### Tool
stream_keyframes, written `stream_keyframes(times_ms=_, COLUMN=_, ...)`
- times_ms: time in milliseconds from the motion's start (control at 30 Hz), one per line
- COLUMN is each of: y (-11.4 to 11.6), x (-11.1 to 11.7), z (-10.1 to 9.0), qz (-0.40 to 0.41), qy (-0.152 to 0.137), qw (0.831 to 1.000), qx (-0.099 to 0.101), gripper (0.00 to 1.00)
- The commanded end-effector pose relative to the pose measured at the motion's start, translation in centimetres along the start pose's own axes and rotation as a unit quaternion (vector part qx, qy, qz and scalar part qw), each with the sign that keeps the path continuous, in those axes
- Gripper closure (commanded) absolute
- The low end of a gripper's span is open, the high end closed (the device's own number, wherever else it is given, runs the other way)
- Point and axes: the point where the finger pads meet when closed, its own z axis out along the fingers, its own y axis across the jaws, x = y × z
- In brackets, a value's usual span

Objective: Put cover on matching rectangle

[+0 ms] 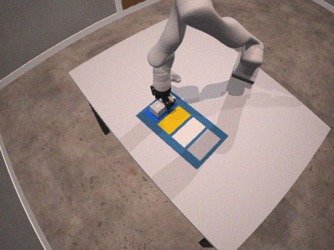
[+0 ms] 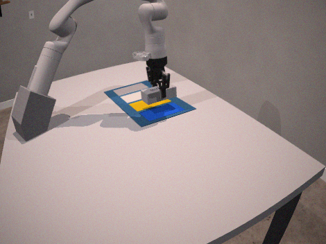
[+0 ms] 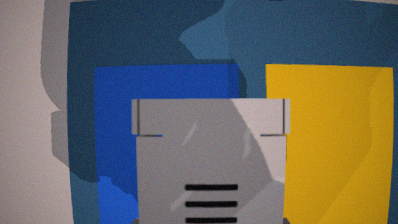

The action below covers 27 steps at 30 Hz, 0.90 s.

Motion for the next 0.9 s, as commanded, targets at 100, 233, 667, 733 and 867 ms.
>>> stream_keyframes(times_ms=100, y=-1.6, x=0.2, z=0.2, qz=-0.003, qy=0.001, qw=1.0, qx=-0.003, gripper=1.0)
stream_keyframes(times_ms=233, y=-2.1, x=0.1, z=0.3, qz=-0.003, qy=0.001, qw=1.0, qx=-0.003, gripper=1.0)
stream_keyframes(times_ms=667, y=-2.4, x=0.1, z=0.1, qz=-0.004, qy=0.001, qw=1.0, qx=-0.002, gripper=1.0)
stream_keyframes(times_ms=733, y=-2.4, x=0.1, z=0.1, qz=-0.004, qy=0.001, qw=1.0, qx=-0.002, gripper=1.0)
stream_keyframes(times_ms=867, y=-2.4, x=0.1, z=0.1, qz=-0.004, qy=0.001, qw=1.0, qx=-0.002, gripper=1.0)
